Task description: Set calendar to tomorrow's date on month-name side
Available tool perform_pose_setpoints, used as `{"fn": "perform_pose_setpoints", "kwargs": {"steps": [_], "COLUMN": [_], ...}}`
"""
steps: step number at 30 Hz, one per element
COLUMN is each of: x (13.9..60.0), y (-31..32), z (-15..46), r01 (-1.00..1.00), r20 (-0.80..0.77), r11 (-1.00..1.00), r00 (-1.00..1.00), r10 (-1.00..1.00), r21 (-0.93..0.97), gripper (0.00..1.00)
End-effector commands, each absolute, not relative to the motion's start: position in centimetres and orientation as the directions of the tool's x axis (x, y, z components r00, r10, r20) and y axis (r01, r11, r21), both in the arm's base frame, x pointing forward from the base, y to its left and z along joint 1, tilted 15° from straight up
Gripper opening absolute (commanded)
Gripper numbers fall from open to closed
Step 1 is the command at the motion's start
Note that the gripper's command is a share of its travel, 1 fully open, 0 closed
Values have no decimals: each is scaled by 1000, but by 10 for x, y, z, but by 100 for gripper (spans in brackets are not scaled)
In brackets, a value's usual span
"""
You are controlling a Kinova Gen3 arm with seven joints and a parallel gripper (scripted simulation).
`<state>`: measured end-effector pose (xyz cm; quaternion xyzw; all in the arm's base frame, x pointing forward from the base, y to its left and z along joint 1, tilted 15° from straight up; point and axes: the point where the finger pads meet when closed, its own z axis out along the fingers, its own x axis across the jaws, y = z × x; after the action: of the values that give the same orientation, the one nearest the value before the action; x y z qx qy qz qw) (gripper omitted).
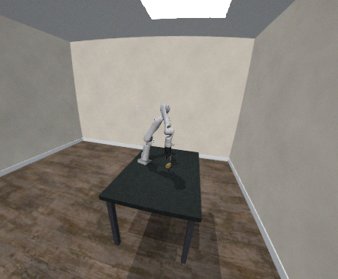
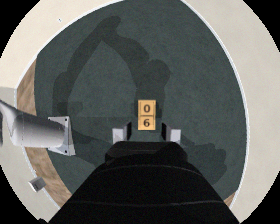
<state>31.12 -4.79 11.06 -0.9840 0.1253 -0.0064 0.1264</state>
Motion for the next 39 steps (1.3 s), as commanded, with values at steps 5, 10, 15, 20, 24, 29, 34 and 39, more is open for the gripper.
{"fn": "perform_pose_setpoints", "kwargs": {"steps": [5,10,15,20,24,29,34,39], "x": [312,312,312,312,312,312,311,310], "y": [-48,-48,-48,-48,-49,-51,-56,-61], "z": [112,112,112,112,115,123,143,164], "r01": [-243,-243,-243,-243,-243,-243,-243,-243], "r20": [-14,-14,-14,-14,-14,-14,-14,-14], "r11": [-937,-937,-937,-937,-937,-937,-937,-937], "r00": [969,969,969,969,969,969,969,969], "r10": [-248,-248,-248,-248,-248,-248,-248,-248], "r21": [-251,-251,-251,-251,-251,-251,-251,-251], "gripper": [100,100,100,100,100,100,100,100]}}
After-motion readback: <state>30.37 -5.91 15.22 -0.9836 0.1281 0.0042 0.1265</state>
